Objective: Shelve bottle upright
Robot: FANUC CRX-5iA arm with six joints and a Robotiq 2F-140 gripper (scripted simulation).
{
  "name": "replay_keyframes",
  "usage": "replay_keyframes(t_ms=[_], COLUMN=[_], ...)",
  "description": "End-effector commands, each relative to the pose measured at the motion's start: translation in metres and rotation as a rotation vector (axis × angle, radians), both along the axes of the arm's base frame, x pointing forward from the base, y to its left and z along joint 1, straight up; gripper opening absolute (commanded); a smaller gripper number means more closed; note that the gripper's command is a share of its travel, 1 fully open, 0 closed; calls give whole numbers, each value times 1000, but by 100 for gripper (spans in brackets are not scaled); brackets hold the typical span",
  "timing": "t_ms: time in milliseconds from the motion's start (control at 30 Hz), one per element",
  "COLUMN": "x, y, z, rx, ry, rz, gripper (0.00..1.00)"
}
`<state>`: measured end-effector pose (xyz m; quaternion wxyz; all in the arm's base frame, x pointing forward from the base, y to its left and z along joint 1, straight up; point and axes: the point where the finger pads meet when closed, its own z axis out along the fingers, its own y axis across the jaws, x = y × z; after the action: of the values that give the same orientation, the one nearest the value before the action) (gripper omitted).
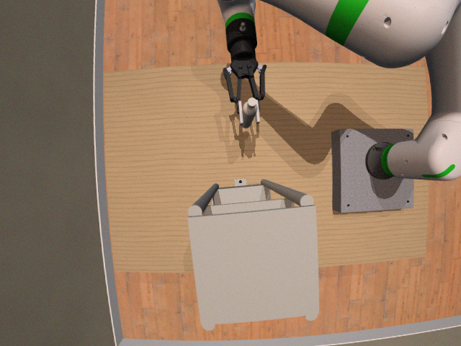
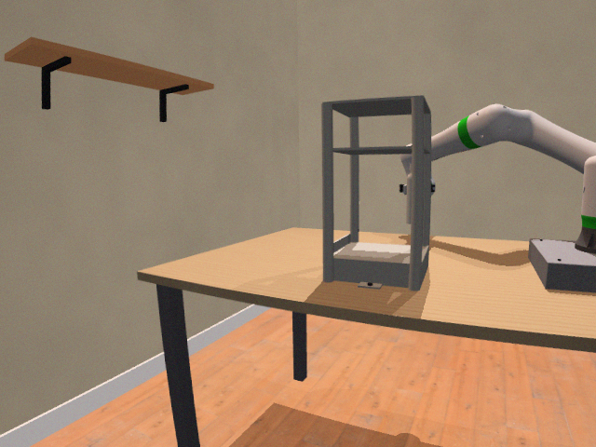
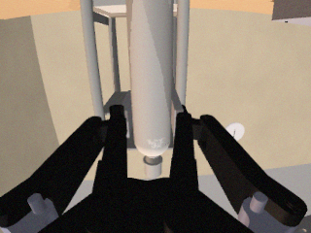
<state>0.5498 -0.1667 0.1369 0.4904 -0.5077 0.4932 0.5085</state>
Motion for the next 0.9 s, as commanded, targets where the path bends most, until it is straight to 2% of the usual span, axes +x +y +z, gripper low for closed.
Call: replay_keyframes(t_ms=[0, 867], x=[0, -1], y=[2, 39], z=[0, 0], rx=[0, 0], ry=[0, 0], rz=[0, 0], gripper=[0, 0])
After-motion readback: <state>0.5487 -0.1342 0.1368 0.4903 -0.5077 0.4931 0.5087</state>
